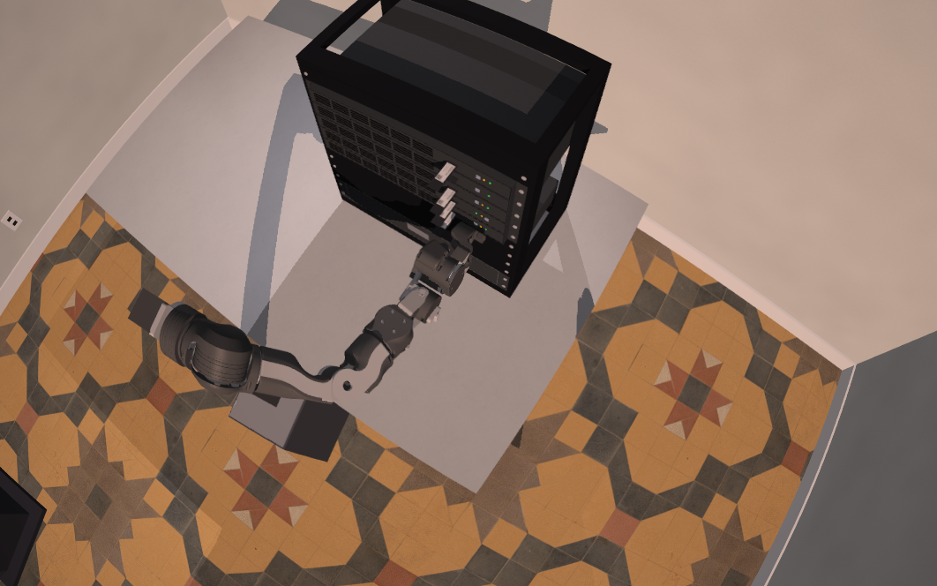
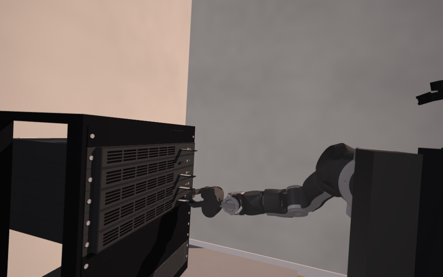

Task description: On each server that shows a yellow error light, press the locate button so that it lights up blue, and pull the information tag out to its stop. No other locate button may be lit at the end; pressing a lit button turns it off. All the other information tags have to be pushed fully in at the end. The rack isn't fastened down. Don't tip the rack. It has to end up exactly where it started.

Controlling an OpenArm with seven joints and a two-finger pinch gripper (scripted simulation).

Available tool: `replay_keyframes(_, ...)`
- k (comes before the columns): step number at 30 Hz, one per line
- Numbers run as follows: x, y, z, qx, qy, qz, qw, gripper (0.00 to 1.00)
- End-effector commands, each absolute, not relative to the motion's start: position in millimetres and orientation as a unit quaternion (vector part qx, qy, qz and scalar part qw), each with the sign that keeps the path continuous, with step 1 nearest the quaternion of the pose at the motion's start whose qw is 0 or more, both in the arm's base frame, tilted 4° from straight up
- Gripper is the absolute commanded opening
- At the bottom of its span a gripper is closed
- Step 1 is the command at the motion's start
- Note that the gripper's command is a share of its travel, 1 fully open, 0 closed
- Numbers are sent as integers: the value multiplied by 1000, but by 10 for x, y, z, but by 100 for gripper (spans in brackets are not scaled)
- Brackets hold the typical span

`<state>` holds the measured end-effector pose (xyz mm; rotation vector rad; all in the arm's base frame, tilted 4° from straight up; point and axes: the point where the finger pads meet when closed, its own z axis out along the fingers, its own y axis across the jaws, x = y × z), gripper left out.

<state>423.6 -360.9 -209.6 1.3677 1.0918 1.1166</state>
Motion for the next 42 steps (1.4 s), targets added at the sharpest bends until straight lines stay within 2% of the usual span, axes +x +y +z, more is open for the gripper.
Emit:
replay_keyframes(1,4250,-3585,-2110,566,456,465,505,0)
replay_keyframes(42,4294,-3557,-2110,565,457,466,505,0)
